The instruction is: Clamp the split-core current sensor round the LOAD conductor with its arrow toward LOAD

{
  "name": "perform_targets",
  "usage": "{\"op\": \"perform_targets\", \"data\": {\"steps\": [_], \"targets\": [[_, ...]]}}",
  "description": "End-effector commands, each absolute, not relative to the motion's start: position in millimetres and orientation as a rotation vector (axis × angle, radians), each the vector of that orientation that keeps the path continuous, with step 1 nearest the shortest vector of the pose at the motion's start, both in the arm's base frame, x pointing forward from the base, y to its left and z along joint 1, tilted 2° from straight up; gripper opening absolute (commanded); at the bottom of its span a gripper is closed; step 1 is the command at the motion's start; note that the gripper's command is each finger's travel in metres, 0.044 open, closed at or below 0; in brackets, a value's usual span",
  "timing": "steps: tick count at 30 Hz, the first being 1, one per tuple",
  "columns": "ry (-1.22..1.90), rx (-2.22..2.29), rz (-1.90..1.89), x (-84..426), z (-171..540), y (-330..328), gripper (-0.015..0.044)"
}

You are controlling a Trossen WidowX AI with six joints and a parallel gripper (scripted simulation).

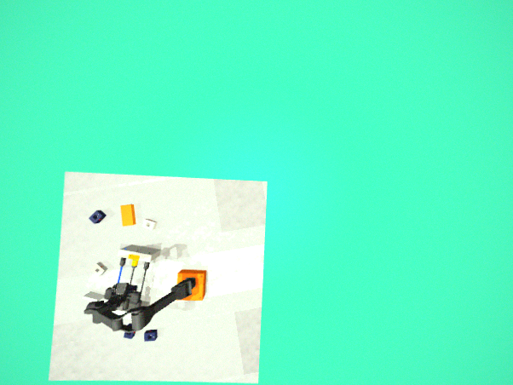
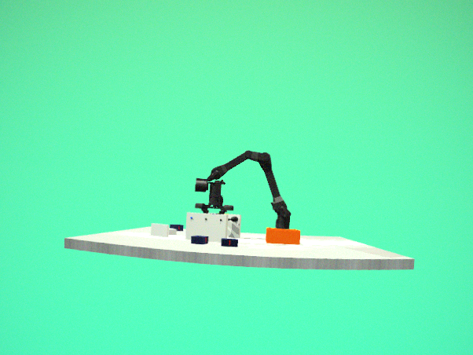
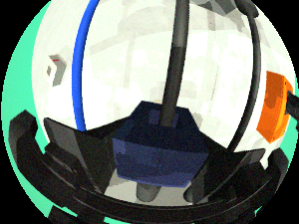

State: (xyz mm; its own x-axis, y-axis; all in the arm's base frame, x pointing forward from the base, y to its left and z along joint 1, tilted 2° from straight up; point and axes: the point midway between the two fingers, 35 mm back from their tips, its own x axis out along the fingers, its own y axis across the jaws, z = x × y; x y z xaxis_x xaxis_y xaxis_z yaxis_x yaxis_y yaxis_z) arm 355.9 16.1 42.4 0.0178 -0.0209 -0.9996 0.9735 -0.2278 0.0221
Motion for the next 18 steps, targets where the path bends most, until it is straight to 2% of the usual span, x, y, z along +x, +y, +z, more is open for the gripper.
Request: {"op": "perform_targets", "data": {"steps": [1, 14, 18], "targets": [[1.062, 1.371, -1.369, 355.9, 42.7, 16.1, 0.0257], [1.062, 1.371, -1.369, 355.9, 42.7, 16.1, 0.0257], [1.062, 1.371, -1.369, 355.9, 42.7, 16.1, 0.0362]]}}
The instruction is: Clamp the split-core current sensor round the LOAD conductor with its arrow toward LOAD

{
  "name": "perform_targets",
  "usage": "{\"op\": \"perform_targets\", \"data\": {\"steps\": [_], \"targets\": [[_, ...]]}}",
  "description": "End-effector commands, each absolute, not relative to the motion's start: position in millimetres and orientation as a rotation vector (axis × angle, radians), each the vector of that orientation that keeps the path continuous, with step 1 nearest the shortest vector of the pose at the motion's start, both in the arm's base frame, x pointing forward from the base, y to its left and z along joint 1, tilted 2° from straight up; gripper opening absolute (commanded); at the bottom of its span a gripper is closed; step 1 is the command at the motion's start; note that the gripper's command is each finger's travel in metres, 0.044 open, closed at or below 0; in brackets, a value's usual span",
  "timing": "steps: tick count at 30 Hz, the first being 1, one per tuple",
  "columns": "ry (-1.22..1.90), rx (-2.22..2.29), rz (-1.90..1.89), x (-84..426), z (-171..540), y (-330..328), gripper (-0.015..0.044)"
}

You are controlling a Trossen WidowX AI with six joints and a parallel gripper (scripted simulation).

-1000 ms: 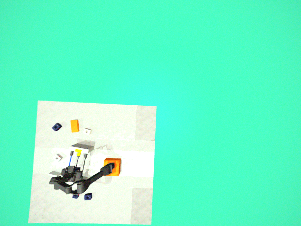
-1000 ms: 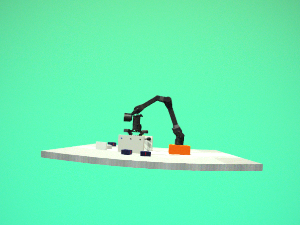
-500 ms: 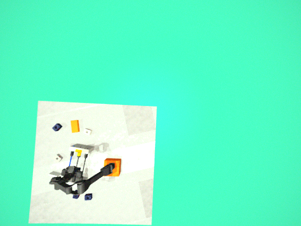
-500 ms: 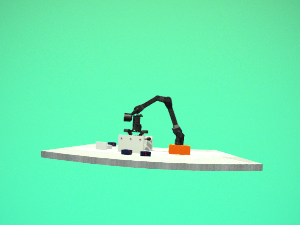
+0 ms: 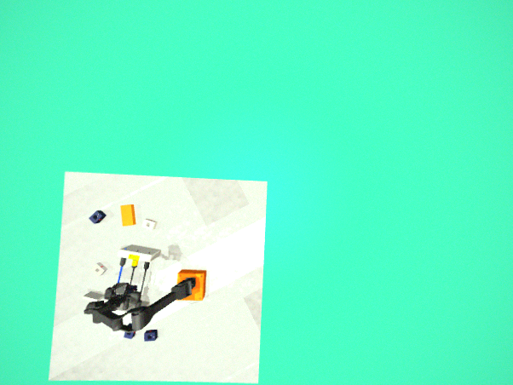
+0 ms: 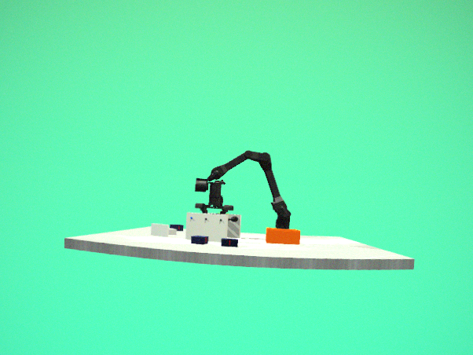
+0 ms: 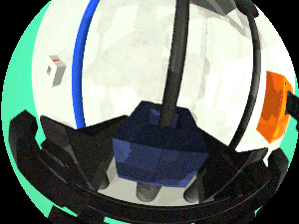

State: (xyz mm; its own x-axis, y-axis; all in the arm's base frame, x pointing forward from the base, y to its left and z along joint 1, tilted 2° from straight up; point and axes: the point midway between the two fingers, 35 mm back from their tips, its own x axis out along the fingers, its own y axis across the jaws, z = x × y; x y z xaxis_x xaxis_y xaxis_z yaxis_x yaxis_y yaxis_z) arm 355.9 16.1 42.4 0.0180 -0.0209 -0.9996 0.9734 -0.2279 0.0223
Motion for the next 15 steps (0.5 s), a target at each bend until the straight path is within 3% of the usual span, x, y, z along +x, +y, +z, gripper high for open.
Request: {"op": "perform_targets", "data": {"steps": [1, 3, 12, 15], "targets": [[1.062, 1.371, -1.369, 356, 43, 16, 0.0388], [1.062, 1.371, -1.369, 356, 43, 16, 0.044], [1.062, 1.371, -1.369, 356, 45, 16, 0.044], [1.064, 1.373, -1.371, 360, 75, 17, 0.044]]}}
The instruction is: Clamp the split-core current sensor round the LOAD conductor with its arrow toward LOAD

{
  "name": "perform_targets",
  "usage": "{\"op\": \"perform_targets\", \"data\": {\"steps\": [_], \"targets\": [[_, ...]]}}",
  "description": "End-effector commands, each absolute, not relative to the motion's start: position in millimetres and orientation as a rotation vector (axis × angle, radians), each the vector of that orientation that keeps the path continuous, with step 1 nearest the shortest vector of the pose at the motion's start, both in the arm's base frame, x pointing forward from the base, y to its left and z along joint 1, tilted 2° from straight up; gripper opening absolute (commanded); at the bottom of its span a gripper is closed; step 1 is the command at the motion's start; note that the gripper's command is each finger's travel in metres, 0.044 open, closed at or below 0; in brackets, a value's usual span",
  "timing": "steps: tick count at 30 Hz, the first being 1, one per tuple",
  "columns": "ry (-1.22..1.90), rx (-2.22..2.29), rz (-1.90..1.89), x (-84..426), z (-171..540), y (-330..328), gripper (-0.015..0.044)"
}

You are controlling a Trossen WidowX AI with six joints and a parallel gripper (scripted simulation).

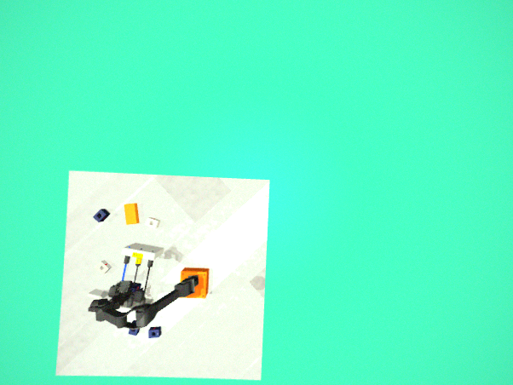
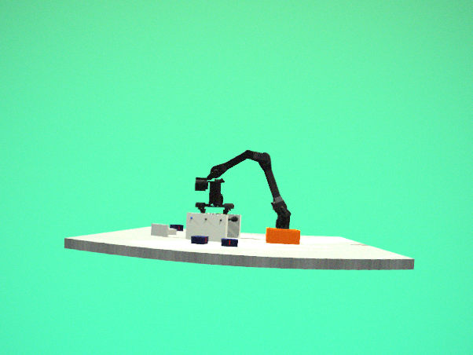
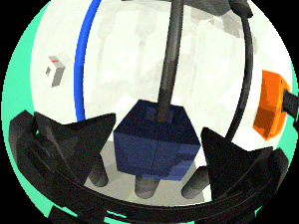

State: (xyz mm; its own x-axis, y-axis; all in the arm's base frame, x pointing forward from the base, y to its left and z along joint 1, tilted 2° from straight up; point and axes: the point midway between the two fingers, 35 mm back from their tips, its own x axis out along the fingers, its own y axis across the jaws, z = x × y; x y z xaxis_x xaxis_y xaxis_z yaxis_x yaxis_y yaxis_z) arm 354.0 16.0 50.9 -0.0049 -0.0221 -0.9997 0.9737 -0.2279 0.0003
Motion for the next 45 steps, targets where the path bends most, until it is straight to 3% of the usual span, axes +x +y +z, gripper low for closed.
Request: {"op": "perform_targets", "data": {"steps": [1, 7, 45], "targets": [[1.065, 1.373, -1.371, 360, 89, 17, 0.044], [1.069, 1.374, -1.375, 354, 151, 18, 0.044], [1.069, 1.374, -1.375, 354, 151, 18, 0.044]]}}
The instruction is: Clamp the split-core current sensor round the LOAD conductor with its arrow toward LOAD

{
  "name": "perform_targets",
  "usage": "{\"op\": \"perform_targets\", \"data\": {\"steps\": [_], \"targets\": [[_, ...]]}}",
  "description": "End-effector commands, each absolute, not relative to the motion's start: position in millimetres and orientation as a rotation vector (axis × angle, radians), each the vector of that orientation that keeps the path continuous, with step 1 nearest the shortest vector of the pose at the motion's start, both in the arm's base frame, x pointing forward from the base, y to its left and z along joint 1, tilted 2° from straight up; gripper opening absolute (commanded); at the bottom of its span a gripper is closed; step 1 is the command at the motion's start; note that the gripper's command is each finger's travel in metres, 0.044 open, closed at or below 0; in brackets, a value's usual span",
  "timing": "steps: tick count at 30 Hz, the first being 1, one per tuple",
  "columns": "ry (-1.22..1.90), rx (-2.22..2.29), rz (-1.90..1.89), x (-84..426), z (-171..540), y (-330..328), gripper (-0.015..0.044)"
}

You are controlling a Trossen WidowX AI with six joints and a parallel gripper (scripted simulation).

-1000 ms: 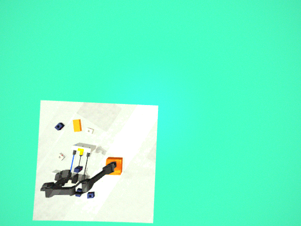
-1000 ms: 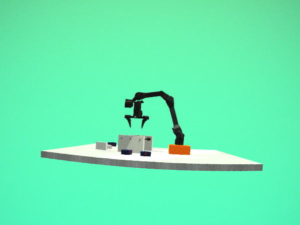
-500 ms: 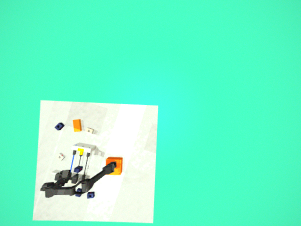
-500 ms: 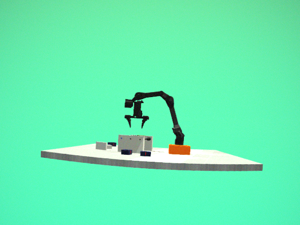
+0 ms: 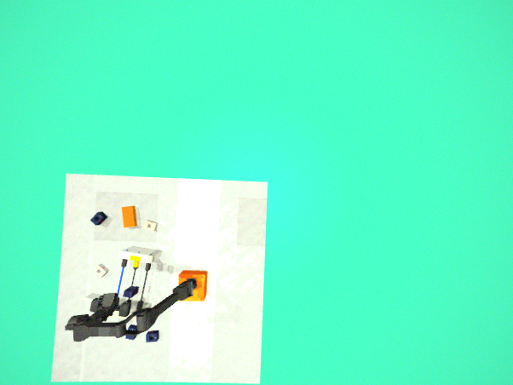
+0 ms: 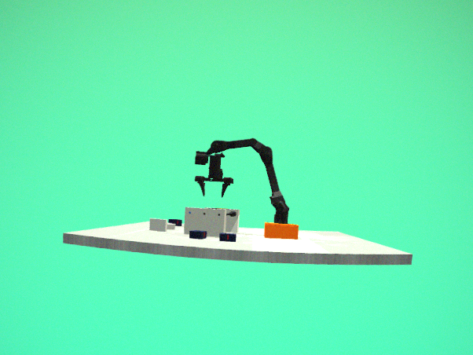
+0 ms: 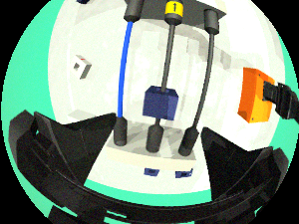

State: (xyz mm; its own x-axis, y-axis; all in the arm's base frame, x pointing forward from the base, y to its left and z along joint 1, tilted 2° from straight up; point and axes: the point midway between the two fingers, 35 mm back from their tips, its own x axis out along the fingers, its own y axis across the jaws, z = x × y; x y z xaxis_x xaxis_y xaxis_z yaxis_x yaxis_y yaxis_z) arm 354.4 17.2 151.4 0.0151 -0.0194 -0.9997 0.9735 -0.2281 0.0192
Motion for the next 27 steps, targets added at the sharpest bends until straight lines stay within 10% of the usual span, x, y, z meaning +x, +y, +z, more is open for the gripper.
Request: {"op": "perform_targets", "data": {"steps": [1, 27], "targets": [[1.069, 1.374, -1.375, 354, 151, 18, 0.044], [1.138, 0.633, 0.112, 291, 148, -64, 0.044]]}}
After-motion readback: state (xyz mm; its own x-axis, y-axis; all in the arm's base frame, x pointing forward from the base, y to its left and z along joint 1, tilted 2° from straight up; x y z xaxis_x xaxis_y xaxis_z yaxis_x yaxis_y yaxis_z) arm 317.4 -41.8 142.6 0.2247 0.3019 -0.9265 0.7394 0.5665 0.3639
